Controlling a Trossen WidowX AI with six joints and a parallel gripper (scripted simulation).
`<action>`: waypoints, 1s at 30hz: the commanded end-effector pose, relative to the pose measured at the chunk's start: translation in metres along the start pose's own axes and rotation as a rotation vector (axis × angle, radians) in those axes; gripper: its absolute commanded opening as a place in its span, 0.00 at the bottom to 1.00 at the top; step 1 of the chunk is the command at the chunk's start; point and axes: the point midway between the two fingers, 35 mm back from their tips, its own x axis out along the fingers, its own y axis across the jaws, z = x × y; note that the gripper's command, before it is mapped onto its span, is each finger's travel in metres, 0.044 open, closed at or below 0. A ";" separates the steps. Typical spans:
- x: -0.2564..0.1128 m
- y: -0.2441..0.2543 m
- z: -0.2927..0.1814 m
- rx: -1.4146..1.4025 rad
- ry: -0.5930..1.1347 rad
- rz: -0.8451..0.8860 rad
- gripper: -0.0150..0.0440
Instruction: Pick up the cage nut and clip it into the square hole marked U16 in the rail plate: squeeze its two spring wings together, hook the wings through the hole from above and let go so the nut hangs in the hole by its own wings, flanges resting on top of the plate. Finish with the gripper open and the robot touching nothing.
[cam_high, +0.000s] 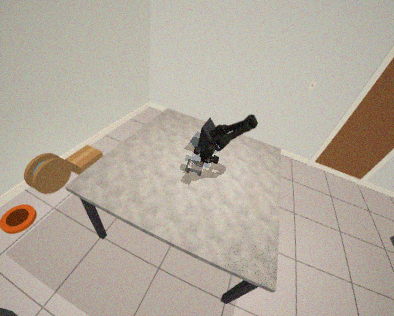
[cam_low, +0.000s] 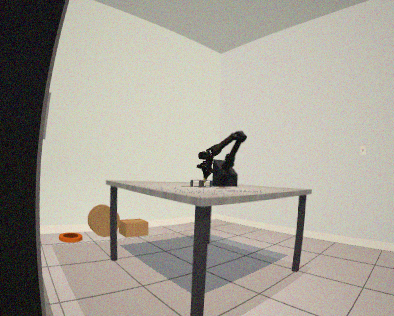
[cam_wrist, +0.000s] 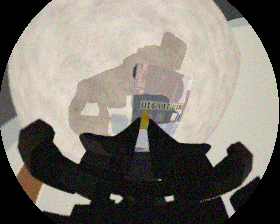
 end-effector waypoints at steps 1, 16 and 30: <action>0.000 0.000 0.000 -0.003 0.001 0.010 0.31; 0.000 -0.001 0.000 -0.003 0.001 0.039 0.31; 0.001 -0.003 0.000 -0.004 0.001 0.069 0.31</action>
